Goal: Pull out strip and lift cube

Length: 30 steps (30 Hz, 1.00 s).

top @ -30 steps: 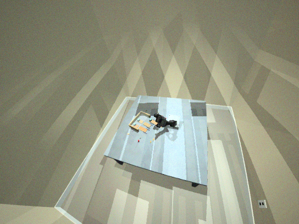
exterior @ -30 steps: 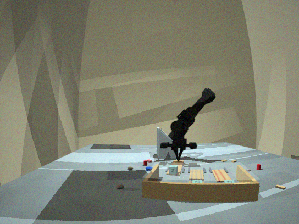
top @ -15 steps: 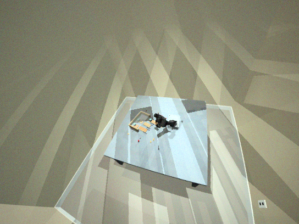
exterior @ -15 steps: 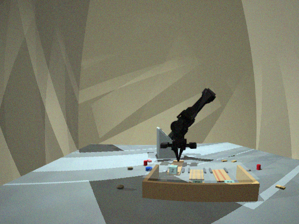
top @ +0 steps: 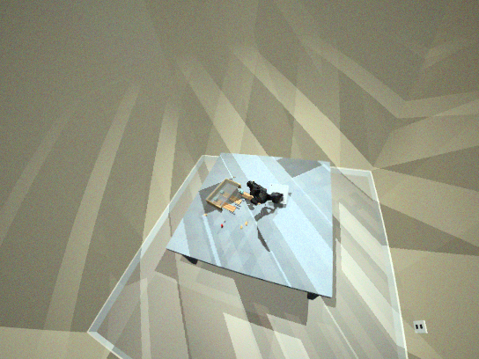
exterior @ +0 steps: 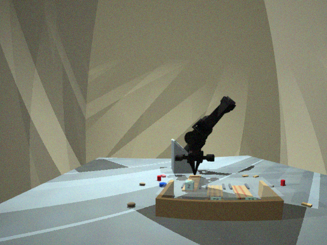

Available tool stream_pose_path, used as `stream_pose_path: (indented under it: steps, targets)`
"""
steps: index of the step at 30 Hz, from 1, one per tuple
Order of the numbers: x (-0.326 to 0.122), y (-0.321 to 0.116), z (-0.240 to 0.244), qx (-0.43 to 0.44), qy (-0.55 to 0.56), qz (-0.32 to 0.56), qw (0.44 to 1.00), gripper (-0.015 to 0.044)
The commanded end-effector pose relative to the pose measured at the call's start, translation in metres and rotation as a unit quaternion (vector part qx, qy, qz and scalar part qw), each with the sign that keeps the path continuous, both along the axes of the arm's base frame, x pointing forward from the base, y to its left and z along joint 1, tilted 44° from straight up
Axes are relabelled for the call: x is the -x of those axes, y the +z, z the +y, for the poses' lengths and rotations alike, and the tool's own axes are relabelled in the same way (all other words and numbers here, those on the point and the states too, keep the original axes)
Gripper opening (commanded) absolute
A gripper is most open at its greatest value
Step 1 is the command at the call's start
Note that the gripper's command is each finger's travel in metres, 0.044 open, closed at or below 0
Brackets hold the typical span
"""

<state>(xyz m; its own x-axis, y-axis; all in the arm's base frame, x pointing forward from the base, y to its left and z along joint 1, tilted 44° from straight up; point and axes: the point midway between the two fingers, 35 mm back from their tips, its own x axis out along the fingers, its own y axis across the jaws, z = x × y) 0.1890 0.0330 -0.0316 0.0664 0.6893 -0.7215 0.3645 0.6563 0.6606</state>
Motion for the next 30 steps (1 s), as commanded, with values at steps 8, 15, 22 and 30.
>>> stream_pose_path:
  steps: [8, 15, 22, 30]
  targets:
    - [-0.016, 0.021, -0.028, 0.003, -0.008, 0.007, 1.0, 0.0079]
    - [-0.045, 0.019, -0.039, 0.002, -0.014, 0.012, 1.0, 0.0263]
    - [-0.071, 0.016, -0.05, 0.003, -0.014, 0.011, 1.0, 0.044]
    - [-0.102, 0.014, -0.063, 0.003, -0.014, 0.01, 1.0, 0.044]
